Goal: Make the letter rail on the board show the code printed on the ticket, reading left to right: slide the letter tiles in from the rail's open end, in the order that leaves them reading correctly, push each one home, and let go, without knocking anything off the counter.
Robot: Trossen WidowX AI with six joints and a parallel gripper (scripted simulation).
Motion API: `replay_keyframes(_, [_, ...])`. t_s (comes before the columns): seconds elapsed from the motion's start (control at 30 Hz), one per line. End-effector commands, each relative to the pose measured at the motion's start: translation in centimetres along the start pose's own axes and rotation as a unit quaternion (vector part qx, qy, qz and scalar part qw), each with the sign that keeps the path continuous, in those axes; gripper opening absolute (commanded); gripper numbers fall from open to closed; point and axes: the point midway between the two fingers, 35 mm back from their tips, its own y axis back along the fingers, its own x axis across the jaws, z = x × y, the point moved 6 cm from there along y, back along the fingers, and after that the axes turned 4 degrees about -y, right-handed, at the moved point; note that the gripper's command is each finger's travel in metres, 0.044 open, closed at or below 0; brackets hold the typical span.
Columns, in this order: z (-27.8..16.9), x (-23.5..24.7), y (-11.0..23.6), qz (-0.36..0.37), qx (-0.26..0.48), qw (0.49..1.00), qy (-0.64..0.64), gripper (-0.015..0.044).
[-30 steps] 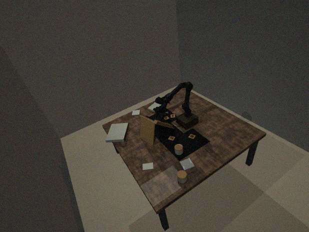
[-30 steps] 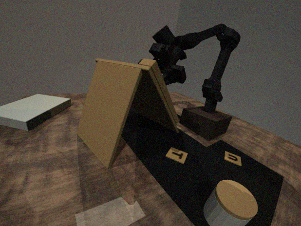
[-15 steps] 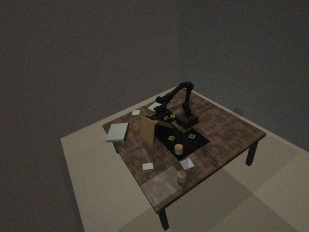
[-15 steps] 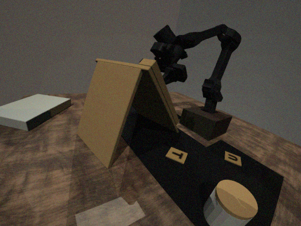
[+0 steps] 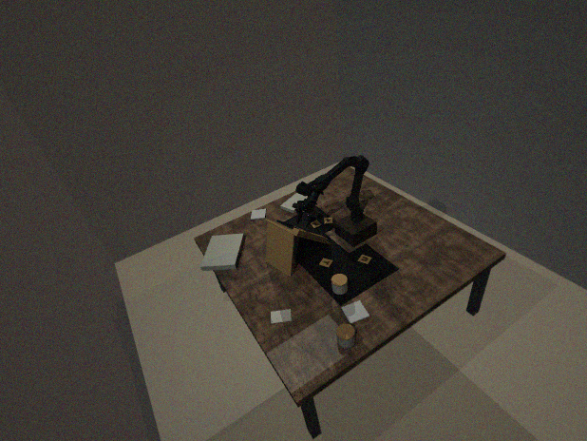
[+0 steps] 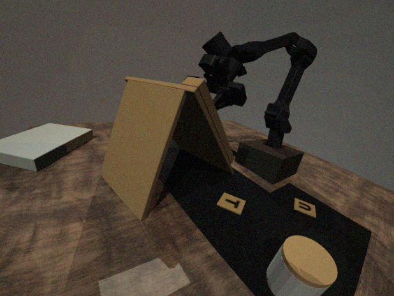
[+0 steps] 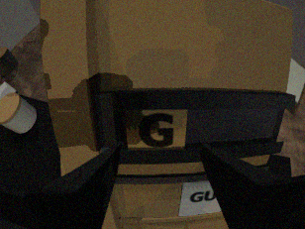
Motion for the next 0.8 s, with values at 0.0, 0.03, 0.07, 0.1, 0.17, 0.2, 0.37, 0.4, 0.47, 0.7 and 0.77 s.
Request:
replay_keyframes(0.0, [0.05, 0.00, 0.32, 0.000, -0.002, 1.000, 0.002, 0.0295])
replay_keyframes(0.03, [0.05, 0.00, 0.37, 0.000, -0.002, 1.000, 0.002, 0.0295])
replay_keyframes(0.07, [0.05, 0.01, 0.41, 0.000, -0.002, 1.000, 0.002, 0.0295])
replay_keyframes(0.1, [0.05, 0.01, 0.46, 0.000, -0.002, 1.000, 0.002, 0.0295])
replay_keyframes(0.17, [0.05, 0.01, 0.54, 0.000, -0.002, 1.000, 0.002, 0.0295])
replay_keyframes(0.2, [0.05, 0.01, 0.59, 0.000, -0.002, 1.000, 0.002, 0.0295])
replay_keyframes(0.37, [0.08, 0.02, 0.80, 0.000, -0.002, 1.000, 0.002, 0.0295])
replay_keyframes(0.4, [0.09, 0.02, 0.84, 0.000, -0.002, 1.000, 0.002, 0.0295])
replay_keyframes(0.47, [0.11, 0.02, 0.92, 0.000, -0.002, 1.000, 0.002, 0.0295])
replay_keyframes(0.7, [0.22, 0.03, 1.17, 0.000, -0.002, 1.000, 0.002, 0.0295])
replay_keyframes(0.77, [0.24, 0.03, 1.20, 0.000, -0.002, 1.000, 0.002, 0.0295])
